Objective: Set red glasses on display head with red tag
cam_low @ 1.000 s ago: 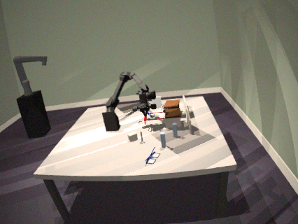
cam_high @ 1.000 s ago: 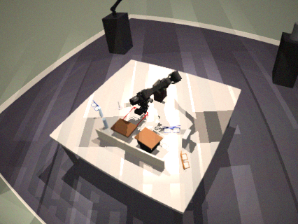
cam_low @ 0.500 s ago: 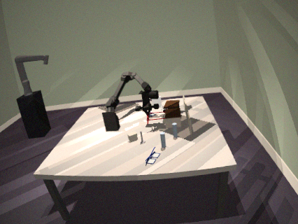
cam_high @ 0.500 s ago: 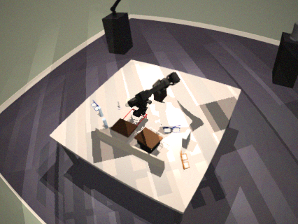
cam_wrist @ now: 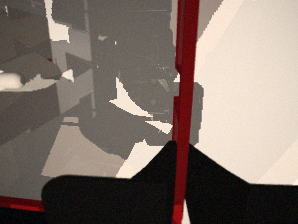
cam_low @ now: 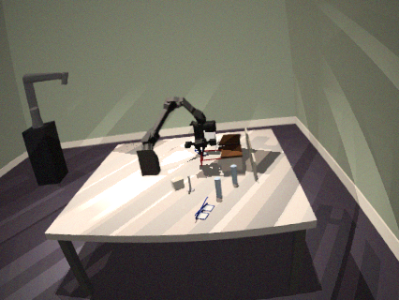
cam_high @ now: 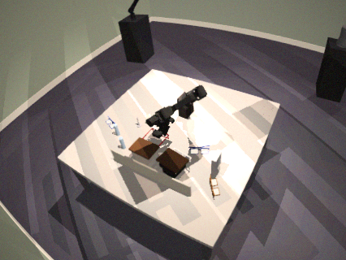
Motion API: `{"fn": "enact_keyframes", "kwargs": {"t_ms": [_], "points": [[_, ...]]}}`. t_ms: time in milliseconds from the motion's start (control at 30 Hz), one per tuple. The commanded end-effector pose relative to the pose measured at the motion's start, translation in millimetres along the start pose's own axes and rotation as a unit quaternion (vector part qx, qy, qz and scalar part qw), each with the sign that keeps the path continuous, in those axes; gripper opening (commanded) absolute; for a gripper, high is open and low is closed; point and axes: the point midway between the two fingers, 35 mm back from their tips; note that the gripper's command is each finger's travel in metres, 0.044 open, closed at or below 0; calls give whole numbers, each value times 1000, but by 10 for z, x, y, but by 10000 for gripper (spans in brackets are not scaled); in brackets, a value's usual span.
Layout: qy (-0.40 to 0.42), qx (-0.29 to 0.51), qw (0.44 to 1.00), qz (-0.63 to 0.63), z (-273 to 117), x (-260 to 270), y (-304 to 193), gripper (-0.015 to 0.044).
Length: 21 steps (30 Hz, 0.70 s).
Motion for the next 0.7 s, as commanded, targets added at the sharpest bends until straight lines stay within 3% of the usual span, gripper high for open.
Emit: {"fn": "enact_keyframes", "kwargs": {"t_ms": [0, 667], "points": [[-3, 4, 1000, 7, 21, 50, 13, 0], [-2, 4, 1000, 6, 29, 341, 21, 0]]}}
Point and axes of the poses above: the point midway between the two fingers, 35 mm back from their tips, its own z axis out along the fingers, its own x axis across the jaws, y = z × x, and after that the axes turned 2 degrees about -z, right-handed
